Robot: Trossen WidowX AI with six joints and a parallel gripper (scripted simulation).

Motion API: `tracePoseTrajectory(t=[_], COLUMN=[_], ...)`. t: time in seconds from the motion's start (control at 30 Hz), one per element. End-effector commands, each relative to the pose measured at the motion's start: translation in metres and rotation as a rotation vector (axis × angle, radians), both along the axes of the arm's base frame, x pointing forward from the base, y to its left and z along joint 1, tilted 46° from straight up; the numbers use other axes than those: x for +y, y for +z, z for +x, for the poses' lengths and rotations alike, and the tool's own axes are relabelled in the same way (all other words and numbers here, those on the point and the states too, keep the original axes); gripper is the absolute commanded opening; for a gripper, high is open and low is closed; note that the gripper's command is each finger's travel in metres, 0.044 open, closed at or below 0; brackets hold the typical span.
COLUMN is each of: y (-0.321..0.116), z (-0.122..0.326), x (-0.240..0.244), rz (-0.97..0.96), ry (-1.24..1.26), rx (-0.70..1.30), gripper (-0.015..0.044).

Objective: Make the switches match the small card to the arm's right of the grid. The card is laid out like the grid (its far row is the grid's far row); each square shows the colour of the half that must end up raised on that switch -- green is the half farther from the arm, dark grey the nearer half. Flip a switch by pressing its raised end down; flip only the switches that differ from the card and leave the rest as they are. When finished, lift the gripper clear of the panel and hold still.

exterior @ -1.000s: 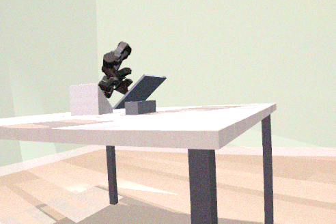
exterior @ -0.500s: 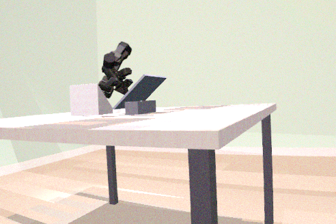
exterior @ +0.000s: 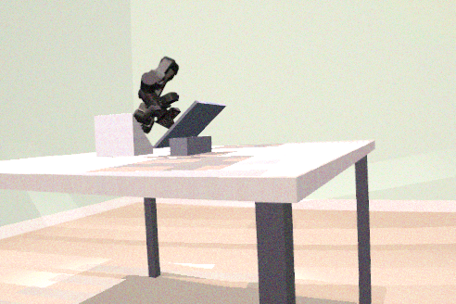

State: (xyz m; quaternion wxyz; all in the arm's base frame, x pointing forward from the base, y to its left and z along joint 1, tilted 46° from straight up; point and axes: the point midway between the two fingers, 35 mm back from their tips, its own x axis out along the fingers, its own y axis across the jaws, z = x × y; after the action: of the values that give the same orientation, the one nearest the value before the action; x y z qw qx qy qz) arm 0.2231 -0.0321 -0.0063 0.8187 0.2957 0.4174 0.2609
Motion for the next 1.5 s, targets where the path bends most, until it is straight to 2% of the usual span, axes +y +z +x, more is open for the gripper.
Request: tracePoseTrajectory(t=[0.0, 1.07, 1.3, 1.47], y=[0.000, -0.002, 0.025, 0.030], z=[0.001, 0.003, -0.029, -0.034], x=[0.001, 0.004, -0.036, -0.040], rz=[0.007, 0.007, 0.004, 0.009], ry=[-0.004, -0.004, -0.020, -0.022], rx=[0.001, 0.000, -0.008, -0.014], gripper=[0.0000, 0.0000, 0.0000, 0.0000])
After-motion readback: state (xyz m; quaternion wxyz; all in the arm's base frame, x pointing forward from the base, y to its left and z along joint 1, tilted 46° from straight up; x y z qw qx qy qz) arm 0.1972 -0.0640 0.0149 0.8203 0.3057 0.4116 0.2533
